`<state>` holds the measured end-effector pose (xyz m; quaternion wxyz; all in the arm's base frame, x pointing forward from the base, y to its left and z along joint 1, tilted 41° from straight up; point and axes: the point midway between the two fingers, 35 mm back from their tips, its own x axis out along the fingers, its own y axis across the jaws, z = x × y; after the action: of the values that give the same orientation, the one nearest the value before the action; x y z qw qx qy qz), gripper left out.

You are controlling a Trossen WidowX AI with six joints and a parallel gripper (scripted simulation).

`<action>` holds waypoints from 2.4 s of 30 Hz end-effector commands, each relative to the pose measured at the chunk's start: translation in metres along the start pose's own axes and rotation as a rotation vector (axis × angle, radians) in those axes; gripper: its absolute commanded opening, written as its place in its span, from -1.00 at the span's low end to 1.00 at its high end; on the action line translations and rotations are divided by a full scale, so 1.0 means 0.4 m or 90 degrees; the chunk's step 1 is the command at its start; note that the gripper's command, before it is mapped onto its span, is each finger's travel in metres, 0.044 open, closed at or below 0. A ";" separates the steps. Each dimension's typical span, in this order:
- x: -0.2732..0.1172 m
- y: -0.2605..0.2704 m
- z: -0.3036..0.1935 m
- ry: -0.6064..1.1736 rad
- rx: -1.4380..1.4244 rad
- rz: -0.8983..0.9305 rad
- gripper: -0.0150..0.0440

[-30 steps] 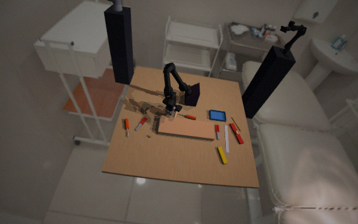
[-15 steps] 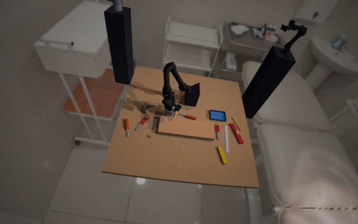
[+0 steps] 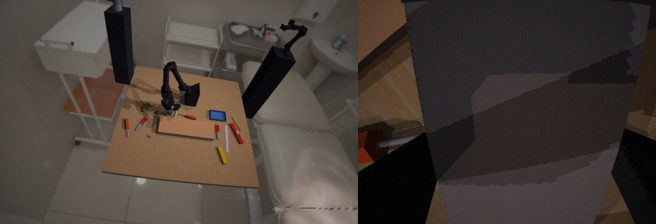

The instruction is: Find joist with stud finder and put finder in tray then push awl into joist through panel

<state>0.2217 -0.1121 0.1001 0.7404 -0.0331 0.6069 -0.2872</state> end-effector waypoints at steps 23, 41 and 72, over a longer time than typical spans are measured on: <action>-0.002 -0.011 0.001 -0.003 -0.015 0.096 -0.49; 0.000 -0.018 0.000 -0.001 -0.023 0.164 -0.49; 0.001 -0.029 0.001 -0.005 -0.038 0.274 -0.49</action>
<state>0.2156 -0.1223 0.1021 0.7826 0.0701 0.6071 -0.1187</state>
